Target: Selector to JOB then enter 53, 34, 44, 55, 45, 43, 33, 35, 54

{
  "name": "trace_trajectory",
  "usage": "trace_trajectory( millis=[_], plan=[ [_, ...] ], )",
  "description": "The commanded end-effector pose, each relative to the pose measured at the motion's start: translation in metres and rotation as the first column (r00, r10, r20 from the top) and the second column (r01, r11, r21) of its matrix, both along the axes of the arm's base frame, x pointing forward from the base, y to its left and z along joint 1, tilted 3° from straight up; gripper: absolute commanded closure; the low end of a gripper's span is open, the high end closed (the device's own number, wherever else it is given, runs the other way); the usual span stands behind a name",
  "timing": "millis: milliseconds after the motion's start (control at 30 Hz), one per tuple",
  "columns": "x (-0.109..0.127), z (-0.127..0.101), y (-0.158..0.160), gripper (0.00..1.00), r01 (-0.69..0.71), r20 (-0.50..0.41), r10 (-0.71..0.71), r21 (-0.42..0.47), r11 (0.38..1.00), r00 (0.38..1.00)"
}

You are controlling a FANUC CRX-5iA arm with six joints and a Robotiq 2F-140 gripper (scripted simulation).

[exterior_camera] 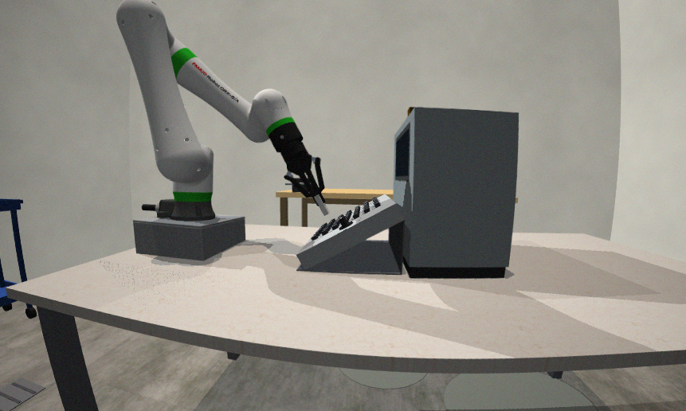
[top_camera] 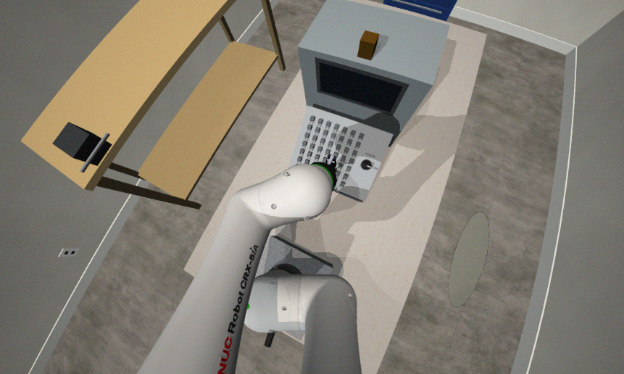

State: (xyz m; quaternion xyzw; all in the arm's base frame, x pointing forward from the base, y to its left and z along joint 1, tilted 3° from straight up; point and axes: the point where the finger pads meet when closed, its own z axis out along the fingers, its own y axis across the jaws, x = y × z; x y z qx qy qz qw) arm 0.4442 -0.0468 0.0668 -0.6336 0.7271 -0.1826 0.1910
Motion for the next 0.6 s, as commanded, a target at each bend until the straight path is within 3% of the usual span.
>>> trace_trajectory(
  millis=[0,567],
  plan=[
    [-0.008,-0.01,0.04,1.0,-0.014,0.003,0.014,-0.006,1.0,1.0],
    [-0.006,-0.021,0.05,1.0,-0.017,0.003,0.017,-0.008,1.0,1.0]
  ],
)
